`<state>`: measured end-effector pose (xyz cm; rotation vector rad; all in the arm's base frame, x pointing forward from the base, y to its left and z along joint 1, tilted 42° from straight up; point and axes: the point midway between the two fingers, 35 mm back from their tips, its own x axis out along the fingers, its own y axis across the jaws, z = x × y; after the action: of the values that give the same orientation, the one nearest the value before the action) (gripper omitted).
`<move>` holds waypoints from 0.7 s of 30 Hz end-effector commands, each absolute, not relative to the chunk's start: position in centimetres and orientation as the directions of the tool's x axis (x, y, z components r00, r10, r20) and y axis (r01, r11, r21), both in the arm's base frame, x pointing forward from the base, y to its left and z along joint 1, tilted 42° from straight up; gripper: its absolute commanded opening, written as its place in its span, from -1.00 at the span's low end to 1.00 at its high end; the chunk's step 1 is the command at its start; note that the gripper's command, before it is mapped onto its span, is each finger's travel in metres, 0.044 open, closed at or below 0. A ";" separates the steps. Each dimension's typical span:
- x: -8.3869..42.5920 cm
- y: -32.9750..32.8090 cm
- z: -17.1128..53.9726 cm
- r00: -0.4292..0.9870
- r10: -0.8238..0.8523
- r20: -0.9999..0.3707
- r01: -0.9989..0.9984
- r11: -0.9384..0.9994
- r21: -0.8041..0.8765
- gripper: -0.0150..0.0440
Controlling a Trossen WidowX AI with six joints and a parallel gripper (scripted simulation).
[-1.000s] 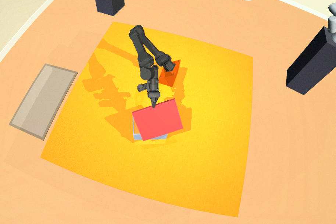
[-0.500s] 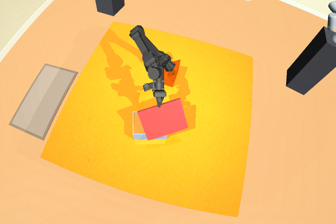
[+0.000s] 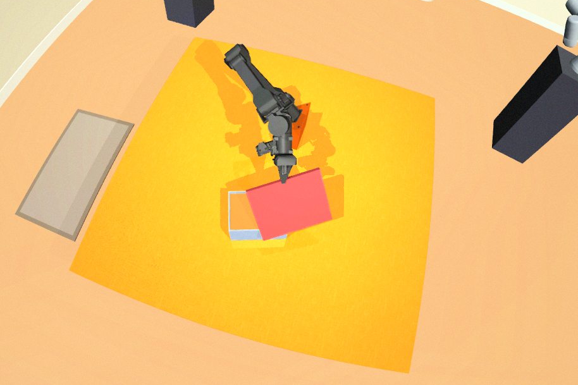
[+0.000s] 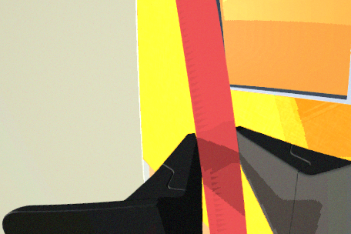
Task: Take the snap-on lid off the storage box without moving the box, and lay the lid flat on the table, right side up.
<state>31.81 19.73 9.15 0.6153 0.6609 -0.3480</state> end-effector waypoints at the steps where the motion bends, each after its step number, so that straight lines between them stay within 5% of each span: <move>1: 31.4 20.3 8.7 0.745 -0.105 -0.659 0.484 0.765 0.425 -0.49; 21: 29.2 22.7 6.3 0.744 -0.104 -0.660 0.485 0.764 0.426 -0.49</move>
<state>29.55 22.28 6.64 0.6166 0.6617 -0.3468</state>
